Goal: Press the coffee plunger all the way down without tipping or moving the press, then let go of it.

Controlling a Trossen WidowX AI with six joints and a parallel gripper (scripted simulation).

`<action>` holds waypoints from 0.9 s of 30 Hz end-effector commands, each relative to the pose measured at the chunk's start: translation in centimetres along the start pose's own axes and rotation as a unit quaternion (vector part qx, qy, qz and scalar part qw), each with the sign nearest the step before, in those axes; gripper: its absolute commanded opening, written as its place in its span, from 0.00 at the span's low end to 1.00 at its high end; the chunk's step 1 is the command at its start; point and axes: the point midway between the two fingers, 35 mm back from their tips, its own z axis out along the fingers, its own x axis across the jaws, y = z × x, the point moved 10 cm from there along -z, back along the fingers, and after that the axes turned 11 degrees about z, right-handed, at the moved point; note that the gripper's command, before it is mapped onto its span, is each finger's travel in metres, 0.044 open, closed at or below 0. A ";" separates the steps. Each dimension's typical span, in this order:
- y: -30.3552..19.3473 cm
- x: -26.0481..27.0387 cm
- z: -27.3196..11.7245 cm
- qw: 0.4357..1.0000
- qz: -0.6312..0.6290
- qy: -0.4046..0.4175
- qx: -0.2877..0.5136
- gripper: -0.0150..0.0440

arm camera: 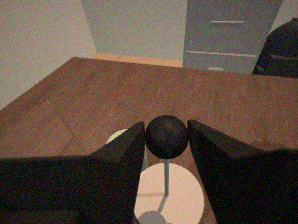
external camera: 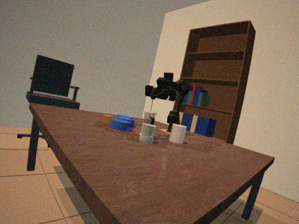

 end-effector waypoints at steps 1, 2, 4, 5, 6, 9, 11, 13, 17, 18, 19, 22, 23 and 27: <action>-3.4 -0.6 1.5 0.998 0.002 -0.012 0.058 0.45; -3.5 -0.7 1.6 0.998 0.002 -0.012 0.058 0.45; -3.7 -0.7 1.8 0.998 0.002 -0.012 0.058 0.45; -3.8 -0.7 1.9 0.998 0.002 -0.012 0.057 0.45; -3.8 -0.7 2.0 0.998 0.002 -0.012 0.057 0.45; -3.8 -0.7 2.2 0.998 0.002 -0.012 0.057 0.45; -3.7 -0.7 2.3 0.998 0.002 -0.012 0.057 0.45; -3.6 -0.7 2.4 0.998 0.002 -0.011 0.057 0.45; -3.5 -0.6 2.4 0.998 0.002 -0.011 0.057 0.45; -3.4 -0.6 2.5 0.998 0.002 -0.011 0.057 0.45; -3.4 -0.6 2.5 0.998 0.002 -0.011 0.057 0.45; -3.4 -0.6 2.5 0.998 0.002 -0.011 0.057 0.45; -3.4 -0.6 2.5 0.998 0.002 -0.011 0.057 0.45; -3.3 -0.6 2.5 0.998 0.002 -0.011 0.057 0.45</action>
